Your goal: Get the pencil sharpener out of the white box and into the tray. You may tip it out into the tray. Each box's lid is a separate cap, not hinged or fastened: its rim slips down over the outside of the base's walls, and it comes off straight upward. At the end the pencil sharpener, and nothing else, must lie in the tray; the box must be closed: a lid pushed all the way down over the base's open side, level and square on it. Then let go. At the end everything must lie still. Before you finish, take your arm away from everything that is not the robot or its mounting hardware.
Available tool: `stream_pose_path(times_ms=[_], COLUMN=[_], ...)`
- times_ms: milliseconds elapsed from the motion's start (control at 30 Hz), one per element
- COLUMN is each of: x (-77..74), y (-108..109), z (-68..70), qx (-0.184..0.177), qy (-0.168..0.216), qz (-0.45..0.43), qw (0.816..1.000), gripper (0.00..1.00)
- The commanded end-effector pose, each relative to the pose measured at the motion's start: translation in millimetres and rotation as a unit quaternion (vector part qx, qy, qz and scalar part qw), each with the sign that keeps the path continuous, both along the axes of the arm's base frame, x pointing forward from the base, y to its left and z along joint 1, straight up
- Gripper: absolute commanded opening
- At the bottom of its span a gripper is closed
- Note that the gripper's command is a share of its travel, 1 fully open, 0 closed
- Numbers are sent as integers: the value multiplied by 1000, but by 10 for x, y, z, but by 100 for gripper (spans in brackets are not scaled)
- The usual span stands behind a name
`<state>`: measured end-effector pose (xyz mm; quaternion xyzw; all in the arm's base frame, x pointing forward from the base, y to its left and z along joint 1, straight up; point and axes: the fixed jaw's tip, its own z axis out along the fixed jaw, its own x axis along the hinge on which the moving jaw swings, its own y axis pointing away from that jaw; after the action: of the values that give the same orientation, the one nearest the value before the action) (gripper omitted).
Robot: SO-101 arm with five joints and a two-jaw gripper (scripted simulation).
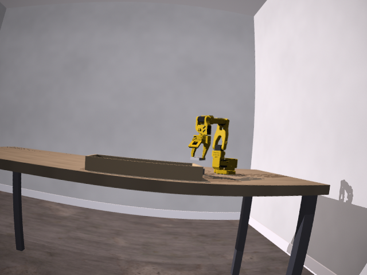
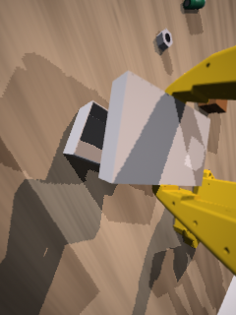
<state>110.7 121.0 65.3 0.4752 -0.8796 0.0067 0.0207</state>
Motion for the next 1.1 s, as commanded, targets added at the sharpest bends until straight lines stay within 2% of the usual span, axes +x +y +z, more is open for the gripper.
stream_pose_path(times_ms=[0,567,1067], x=[33,34,50], y=[60,61,80], z=[50,50,50], qx=[16,16,15], qy=[-15,-15,-16], qz=[1,-3,-67], qw=[1000,1000,997], gripper=[23,23,23])
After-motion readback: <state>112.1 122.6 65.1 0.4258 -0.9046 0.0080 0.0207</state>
